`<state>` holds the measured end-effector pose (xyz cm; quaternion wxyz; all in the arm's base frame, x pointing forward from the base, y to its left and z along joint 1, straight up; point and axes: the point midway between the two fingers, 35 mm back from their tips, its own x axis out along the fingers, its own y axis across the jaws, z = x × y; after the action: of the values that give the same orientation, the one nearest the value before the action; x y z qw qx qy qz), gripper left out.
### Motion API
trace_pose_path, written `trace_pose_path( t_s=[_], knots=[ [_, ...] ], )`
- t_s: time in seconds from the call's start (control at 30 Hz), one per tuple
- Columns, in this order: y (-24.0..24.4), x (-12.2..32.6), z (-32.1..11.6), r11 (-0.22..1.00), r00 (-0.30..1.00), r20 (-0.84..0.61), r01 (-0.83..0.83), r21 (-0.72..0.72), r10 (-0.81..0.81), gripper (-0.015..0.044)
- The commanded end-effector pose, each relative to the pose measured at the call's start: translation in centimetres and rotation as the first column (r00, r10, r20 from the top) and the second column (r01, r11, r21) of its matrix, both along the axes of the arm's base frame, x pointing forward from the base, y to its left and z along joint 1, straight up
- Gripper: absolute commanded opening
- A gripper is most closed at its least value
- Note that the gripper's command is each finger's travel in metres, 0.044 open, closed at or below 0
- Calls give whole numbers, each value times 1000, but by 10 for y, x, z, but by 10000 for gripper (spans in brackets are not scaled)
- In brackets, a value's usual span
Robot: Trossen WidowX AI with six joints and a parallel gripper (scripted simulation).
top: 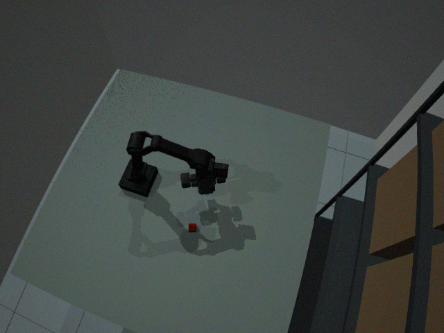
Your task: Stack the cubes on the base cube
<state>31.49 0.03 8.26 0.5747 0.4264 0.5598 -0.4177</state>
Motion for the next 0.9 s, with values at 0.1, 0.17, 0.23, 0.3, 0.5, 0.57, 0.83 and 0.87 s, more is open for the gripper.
trace_pose_path(
  t_s=[0.1,0.17,0.23,0.3,0.5,0.57,0.83,0.87],
  knots=[
    [18,-5,-8,999,999,1,-37,-4,37,105],
    [18,-5,-8,999,999,1,-37,-4,37,105],
    [18,-5,-8,999,999,1,-37,-4,37,105],
    [18,-5,-8,999,999,1,-37,-4,37,105],
    [18,-5,-8,999,999,1,-37,-4,37,105],
    [18,-5,-9,999,999,1,-37,-4,37,105],
    [18,-4,-27,999,999,1,-37,-4,37,105],
    [18,-4,-30,999,999,1,-37,-4,37,105]
  ],
)
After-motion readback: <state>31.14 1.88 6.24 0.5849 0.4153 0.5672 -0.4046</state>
